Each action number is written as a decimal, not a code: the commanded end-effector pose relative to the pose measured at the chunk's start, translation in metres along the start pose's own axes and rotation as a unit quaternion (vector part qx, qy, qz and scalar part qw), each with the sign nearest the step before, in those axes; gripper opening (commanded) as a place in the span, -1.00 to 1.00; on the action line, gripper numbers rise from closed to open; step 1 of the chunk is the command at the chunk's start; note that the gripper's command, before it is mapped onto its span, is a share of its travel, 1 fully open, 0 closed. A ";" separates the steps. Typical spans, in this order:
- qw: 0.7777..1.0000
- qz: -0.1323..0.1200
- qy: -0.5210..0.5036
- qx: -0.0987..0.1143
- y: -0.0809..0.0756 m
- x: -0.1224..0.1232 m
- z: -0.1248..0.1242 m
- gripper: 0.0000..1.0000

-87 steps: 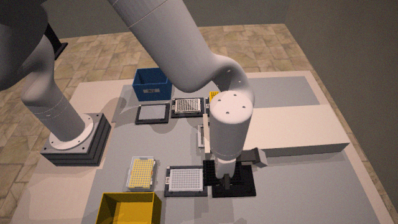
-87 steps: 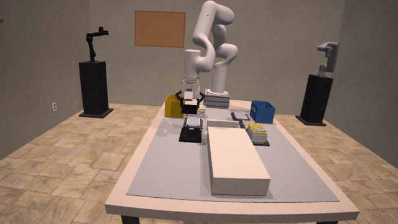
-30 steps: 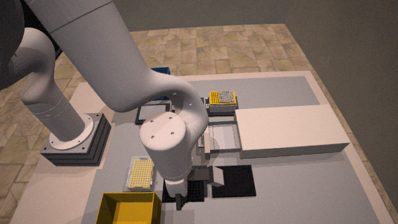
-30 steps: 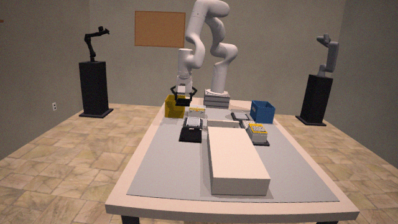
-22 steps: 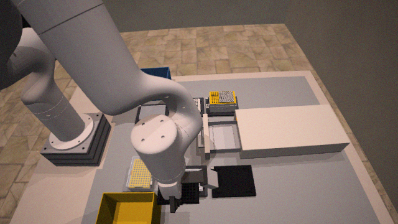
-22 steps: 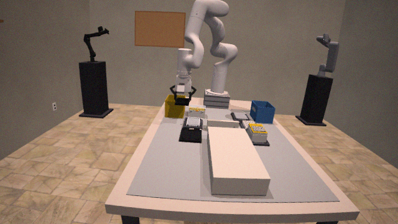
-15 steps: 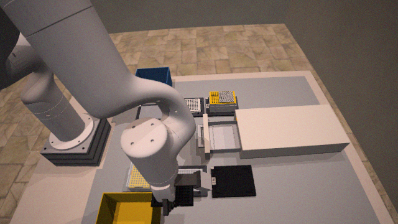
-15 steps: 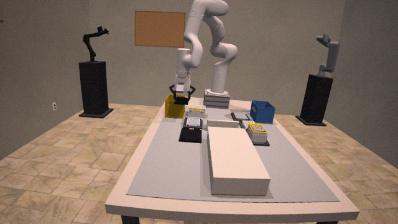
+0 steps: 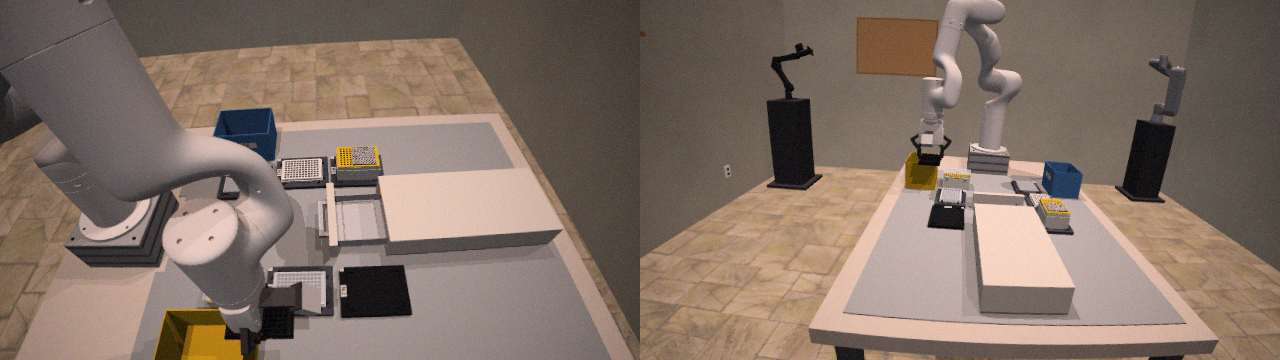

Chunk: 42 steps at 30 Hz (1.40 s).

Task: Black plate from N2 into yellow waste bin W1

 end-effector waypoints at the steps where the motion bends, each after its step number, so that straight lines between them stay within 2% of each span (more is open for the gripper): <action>1: 1.000 0.001 0.000 0.000 -0.001 0.012 0.004 -1.00; 42: 1.000 0.001 0.000 0.000 -0.001 0.102 0.029 -1.00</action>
Point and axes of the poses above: the point where the finger pads meet when closed, its own y axis out along the fingers, its own z axis across the jaws, x = y × z, the point moved 9 cm from there along -y, back along the fingers, and after that the axes turned 5 degrees about -y, right-handed, at the moved point
